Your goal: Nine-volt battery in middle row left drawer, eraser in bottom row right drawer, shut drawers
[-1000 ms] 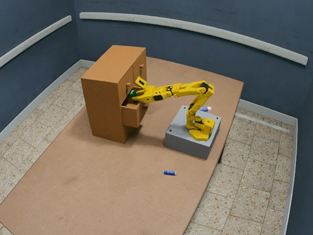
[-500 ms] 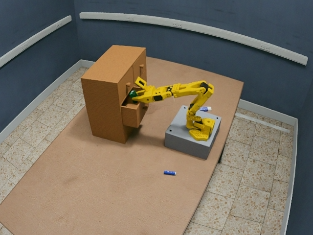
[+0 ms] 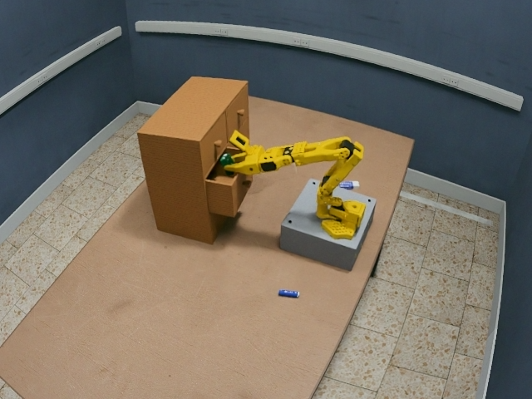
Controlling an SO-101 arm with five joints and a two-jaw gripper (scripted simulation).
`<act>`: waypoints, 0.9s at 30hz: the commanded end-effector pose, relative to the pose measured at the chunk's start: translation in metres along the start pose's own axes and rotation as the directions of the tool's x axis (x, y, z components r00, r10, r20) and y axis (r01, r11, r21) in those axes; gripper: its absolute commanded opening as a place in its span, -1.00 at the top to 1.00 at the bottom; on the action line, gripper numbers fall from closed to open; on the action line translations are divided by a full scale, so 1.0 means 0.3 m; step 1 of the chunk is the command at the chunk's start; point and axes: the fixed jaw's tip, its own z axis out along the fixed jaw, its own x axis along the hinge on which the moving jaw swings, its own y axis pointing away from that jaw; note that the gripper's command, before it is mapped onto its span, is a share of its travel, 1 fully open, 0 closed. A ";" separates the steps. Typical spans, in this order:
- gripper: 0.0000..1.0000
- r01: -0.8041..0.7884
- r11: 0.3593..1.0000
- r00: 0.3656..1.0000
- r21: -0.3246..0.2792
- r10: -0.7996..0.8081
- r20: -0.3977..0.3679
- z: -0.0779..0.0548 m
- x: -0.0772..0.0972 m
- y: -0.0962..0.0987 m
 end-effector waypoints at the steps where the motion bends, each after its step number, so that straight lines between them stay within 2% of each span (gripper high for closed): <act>1: 0.77 0.004 1.000 1.000 0.005 -0.004 -0.001 0.003 0.007 -0.005; 6: 0.66 0.004 1.000 1.000 0.005 -0.004 -0.001 0.003 0.007 -0.005; 27: 0.47 0.004 1.000 1.000 0.005 -0.004 -0.001 0.003 0.007 -0.005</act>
